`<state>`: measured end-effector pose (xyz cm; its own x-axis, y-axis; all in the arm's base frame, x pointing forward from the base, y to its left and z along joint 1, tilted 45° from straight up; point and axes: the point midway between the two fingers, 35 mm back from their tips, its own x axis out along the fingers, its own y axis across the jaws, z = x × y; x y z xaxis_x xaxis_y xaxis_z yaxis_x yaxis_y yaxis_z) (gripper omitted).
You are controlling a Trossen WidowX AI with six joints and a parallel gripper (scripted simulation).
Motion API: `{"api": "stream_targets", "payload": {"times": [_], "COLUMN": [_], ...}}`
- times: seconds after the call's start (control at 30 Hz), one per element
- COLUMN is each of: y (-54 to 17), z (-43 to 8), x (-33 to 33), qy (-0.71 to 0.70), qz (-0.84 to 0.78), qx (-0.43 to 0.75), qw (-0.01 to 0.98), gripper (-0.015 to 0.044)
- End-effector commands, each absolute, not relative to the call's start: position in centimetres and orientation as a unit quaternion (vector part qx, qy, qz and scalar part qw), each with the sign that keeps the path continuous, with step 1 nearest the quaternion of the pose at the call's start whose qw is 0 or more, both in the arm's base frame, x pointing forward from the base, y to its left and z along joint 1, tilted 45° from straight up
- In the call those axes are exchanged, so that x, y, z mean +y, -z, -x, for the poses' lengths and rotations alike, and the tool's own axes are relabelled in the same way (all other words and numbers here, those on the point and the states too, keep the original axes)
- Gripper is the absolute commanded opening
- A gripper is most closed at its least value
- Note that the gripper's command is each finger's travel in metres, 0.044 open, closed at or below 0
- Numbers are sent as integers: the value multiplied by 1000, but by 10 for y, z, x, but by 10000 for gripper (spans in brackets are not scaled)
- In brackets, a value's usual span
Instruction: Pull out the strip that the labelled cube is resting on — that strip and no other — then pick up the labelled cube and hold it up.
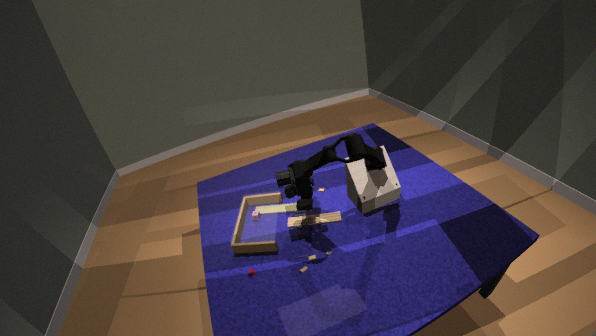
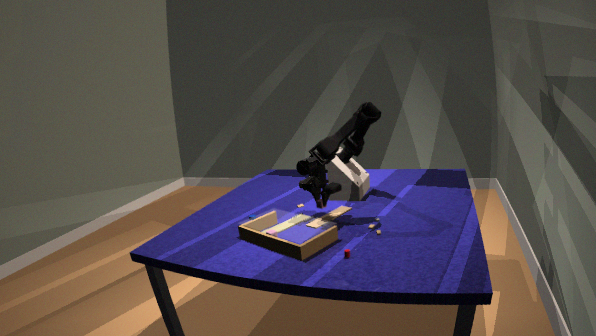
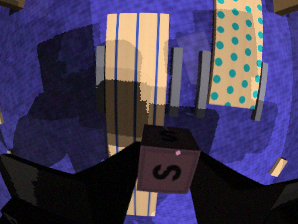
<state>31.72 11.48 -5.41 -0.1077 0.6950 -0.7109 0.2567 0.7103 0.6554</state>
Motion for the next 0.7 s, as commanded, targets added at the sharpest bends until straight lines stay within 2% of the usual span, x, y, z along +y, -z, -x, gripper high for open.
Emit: {"api": "stream_targets", "payload": {"times": [0.0,0.17,0.67], "y": [54,55,29], "z": [-303,-290,-294], "x": [110,108,83], "qy": [-187,-187,-186], "qz": [-330,-330,-330], "qx": [718,719,719], "qw": [583,583,583], "gripper": [0,0,0]}}
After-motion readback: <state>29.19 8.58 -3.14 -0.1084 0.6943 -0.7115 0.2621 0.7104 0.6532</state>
